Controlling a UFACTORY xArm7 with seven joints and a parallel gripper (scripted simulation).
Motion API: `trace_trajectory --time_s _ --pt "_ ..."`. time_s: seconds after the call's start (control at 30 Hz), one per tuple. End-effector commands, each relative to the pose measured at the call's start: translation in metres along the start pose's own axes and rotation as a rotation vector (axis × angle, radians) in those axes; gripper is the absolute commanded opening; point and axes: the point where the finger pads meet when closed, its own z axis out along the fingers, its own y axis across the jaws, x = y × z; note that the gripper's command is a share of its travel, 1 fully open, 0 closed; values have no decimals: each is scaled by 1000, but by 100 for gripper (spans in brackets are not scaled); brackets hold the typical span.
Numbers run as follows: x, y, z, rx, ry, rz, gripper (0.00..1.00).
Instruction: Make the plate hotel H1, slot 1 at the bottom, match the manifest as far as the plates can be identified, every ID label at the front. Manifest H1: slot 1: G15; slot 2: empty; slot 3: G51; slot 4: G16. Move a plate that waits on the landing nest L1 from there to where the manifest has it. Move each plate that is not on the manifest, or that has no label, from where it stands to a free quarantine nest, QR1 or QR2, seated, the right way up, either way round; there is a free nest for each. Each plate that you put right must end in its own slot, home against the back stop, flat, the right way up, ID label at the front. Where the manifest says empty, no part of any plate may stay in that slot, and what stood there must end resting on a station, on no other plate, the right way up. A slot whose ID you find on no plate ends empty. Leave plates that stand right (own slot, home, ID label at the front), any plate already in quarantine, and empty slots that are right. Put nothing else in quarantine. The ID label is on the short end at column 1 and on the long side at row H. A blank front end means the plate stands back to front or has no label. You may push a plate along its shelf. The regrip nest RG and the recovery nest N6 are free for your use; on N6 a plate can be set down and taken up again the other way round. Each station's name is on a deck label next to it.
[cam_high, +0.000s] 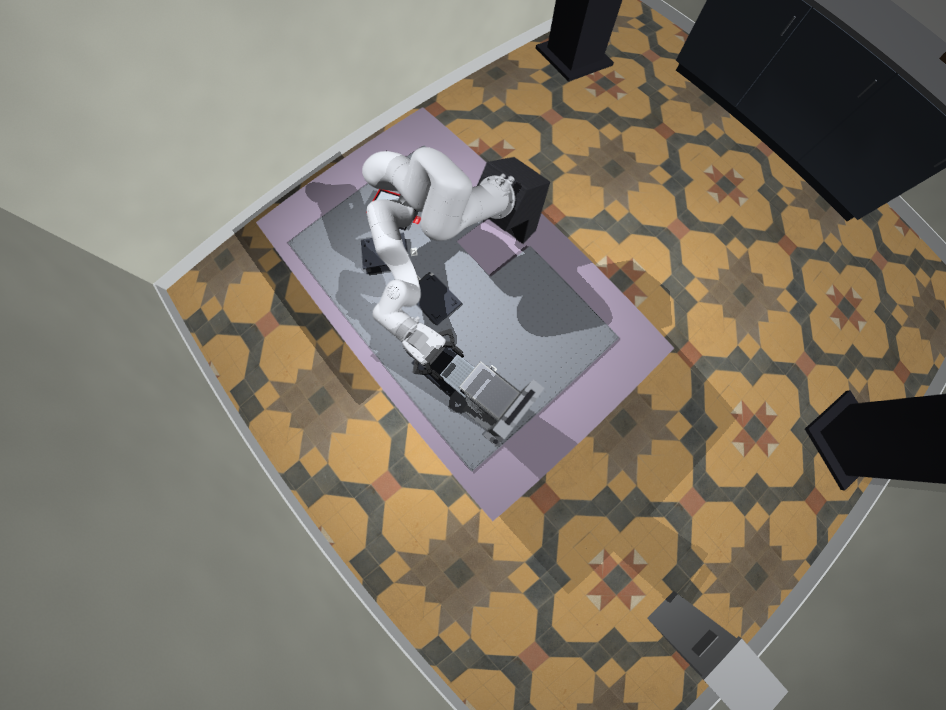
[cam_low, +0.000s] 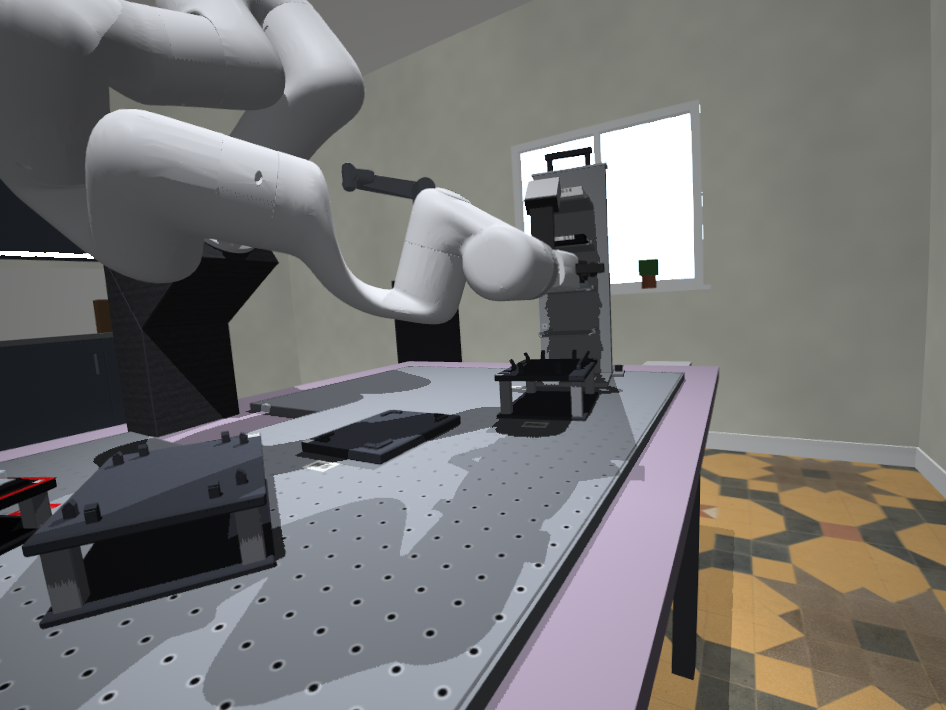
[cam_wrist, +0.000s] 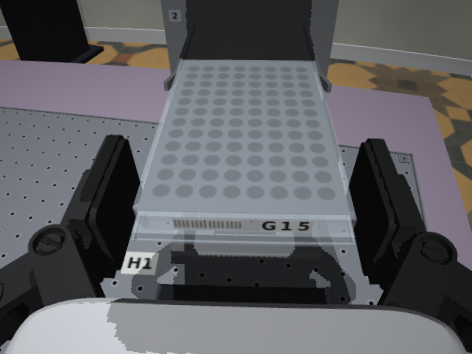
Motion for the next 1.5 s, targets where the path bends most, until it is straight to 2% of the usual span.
trace_trajectory --time_s 0.0,1.47 --pt "1 0 -7 1 1 -2 0" --pt "1 0 -70 1 0 -2 0"
